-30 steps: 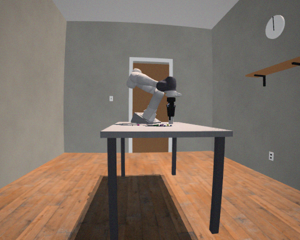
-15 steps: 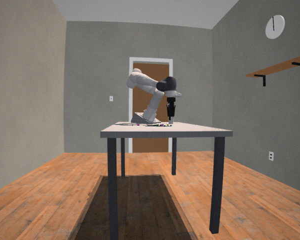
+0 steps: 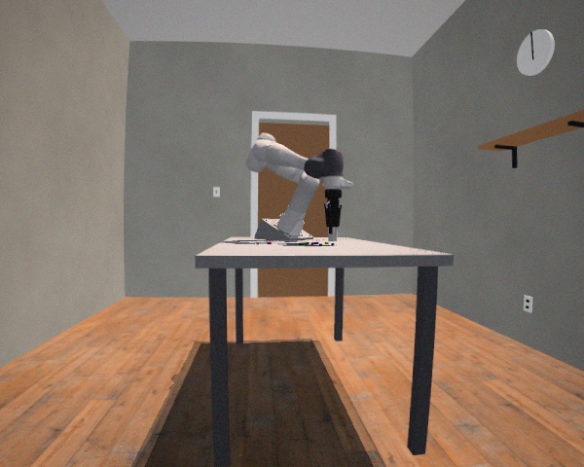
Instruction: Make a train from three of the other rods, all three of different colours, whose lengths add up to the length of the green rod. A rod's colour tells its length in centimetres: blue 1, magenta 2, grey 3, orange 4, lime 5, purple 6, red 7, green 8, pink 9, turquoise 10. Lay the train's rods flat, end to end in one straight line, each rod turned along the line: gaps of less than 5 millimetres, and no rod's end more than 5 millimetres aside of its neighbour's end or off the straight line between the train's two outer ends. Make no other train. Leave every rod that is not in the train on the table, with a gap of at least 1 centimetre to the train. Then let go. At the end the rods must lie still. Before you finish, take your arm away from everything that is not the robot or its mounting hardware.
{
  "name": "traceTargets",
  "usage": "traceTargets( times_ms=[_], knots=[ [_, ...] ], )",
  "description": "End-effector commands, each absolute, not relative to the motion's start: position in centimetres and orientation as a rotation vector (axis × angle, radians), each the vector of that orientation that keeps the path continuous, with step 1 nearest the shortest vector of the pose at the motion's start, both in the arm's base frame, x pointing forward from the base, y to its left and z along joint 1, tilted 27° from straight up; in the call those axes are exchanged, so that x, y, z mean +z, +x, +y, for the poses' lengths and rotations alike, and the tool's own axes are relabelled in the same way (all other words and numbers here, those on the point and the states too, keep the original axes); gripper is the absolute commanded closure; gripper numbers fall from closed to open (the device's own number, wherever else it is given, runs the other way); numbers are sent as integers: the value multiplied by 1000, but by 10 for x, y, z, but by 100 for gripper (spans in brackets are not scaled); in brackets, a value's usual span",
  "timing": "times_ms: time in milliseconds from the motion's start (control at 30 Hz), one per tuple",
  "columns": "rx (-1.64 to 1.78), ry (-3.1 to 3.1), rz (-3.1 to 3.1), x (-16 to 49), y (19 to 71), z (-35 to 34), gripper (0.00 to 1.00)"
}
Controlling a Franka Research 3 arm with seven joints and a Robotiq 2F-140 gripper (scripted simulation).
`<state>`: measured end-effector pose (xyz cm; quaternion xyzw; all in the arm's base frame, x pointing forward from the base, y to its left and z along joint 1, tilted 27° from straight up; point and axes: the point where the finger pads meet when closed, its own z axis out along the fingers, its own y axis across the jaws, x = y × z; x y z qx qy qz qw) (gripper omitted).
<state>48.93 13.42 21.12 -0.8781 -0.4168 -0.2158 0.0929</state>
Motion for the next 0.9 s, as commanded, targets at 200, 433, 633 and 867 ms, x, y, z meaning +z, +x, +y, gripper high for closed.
traceTargets(
  times_ms=[200, 433, 633, 867],
  knots=[
    [-641, -2607, -1233, 211, 489, 135, 85],
    [-641, -2607, -1233, 209, 490, 136, 85],
    [-641, -2607, -1233, 205, 491, 137, 85],
    [-641, -2607, -1233, 200, 493, 139, 85]
  ],
)
